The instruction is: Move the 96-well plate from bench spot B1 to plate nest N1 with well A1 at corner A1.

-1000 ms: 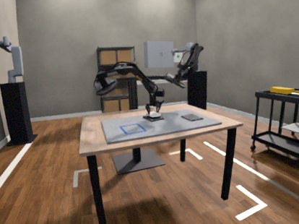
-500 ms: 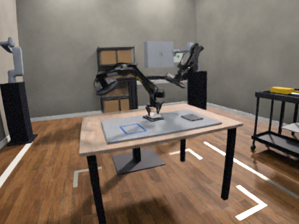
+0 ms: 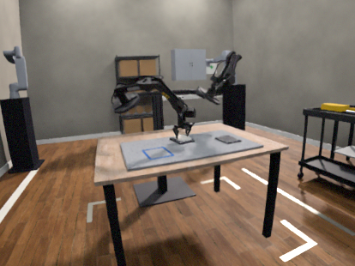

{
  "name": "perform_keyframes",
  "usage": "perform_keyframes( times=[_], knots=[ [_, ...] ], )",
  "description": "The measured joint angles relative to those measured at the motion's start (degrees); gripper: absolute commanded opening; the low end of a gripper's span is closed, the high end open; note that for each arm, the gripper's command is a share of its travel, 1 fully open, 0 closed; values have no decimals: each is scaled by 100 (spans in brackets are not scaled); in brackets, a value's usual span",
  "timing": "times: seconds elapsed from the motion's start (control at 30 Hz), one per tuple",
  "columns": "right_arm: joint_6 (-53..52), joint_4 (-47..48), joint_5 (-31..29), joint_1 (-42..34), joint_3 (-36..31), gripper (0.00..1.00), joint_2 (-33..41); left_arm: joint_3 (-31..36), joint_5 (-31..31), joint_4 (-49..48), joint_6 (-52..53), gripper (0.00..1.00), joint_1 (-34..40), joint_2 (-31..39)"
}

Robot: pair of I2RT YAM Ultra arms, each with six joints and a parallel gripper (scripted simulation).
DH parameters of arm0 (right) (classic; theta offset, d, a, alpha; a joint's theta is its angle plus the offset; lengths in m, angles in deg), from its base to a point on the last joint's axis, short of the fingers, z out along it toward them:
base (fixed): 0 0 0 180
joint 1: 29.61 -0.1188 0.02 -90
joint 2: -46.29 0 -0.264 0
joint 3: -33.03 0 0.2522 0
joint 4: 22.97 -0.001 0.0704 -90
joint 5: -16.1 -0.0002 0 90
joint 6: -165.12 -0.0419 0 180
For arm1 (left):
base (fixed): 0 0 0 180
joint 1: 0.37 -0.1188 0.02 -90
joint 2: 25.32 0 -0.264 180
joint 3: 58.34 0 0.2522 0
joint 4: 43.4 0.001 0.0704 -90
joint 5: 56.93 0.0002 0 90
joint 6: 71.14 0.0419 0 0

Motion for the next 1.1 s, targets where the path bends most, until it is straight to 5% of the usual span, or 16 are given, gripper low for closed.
perform_keyframes(
  times=[0.1, 0.17, 0.77, 1.1],
  knots=[
    [-17, -17, 2, 0, 9, 79, -2, 0, 0, 0, 0, 100, 0, 0],
    [-31, -24, 2, 0, 11, 100, 0, 0, 0, 0, 0, 100, 0, 0],
    [-199, -175, 28, -129, -227, 100, 273, 0, 0, 0, 0, 100, 0, 0],
    [-577, -660, 92, -522, -640, 100, 1034, 0, 0, 0, 0, 100, 0, 0]
  ],
)
